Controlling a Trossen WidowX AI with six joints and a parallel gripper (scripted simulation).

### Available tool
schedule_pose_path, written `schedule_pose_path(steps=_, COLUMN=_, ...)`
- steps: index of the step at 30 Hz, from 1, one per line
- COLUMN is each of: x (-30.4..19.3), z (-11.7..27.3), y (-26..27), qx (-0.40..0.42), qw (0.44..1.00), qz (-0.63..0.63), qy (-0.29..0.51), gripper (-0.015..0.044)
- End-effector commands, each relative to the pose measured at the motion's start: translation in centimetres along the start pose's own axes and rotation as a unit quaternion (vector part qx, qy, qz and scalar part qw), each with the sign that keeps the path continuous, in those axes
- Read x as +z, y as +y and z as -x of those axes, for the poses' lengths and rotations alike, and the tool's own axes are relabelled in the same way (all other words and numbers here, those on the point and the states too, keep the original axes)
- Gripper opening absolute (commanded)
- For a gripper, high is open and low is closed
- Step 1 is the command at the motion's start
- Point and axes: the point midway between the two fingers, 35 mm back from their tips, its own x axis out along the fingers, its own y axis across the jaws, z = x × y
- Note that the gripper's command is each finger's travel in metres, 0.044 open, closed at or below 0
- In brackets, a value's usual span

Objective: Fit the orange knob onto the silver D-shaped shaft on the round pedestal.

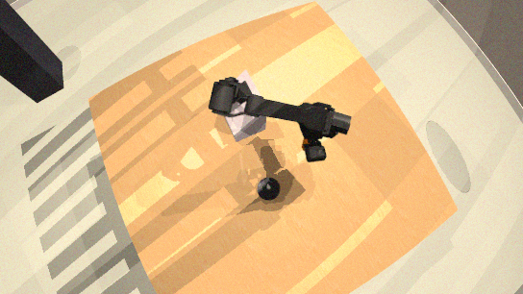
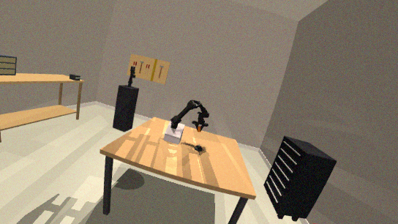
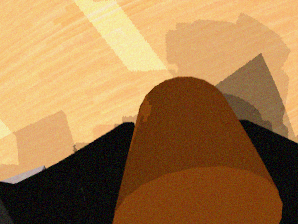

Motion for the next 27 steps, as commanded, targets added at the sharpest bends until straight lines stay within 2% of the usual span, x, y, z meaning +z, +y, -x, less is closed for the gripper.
schedule_pose_path(steps=1, x=0.0, z=1.2, y=0.2, qx=-0.052, qw=0.999, qz=-0.002, qy=-0.004, gripper=0.0000)
schedule_pose_path(steps=27, x=-0.4, z=6.8, y=1.6, qx=-0.322, qw=0.947, qz=-0.002, qy=-0.005, gripper=0.0000)
